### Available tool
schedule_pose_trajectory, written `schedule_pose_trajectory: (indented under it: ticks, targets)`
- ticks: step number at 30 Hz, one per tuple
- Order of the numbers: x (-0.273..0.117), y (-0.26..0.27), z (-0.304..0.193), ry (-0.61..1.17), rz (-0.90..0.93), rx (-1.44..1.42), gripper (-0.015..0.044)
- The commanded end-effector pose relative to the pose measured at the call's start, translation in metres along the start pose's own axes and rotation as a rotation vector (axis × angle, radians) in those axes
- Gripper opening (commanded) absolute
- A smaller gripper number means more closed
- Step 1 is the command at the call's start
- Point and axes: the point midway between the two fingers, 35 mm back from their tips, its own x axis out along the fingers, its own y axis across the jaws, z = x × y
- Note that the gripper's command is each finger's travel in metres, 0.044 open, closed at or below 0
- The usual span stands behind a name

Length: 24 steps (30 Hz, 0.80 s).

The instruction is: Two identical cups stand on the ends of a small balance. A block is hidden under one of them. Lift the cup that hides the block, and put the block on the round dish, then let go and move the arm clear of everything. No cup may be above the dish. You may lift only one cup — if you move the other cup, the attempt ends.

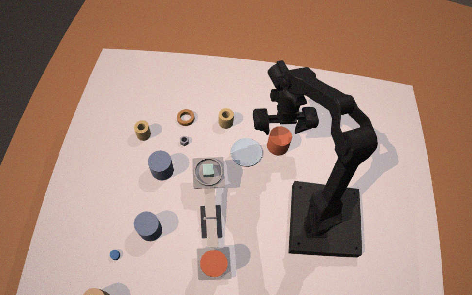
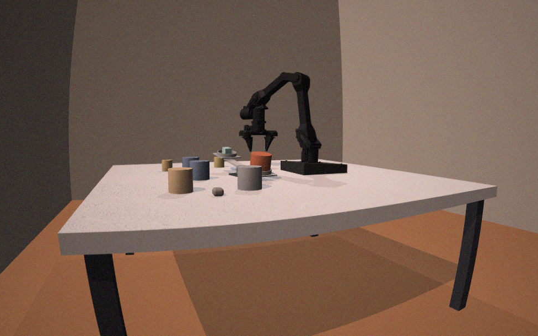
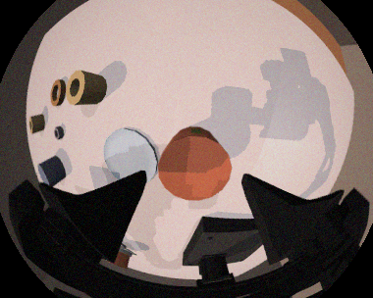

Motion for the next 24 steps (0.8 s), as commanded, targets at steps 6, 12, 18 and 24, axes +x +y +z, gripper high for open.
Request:
schedule_pose_trajectory:
  ticks: [6, 12, 18, 24]
  targets:
    - [-0.021, 0.017, -0.004, -0.049, -0.032, -0.065, 0.0260]
    - [-0.032, 0.078, -0.016, -0.044, -0.005, -0.060, 0.0260]
    - [-0.049, 0.166, -0.058, -0.023, 0.027, -0.052, 0.0260]
    - [-0.060, 0.227, -0.116, 0.006, 0.021, -0.021, 0.0260]
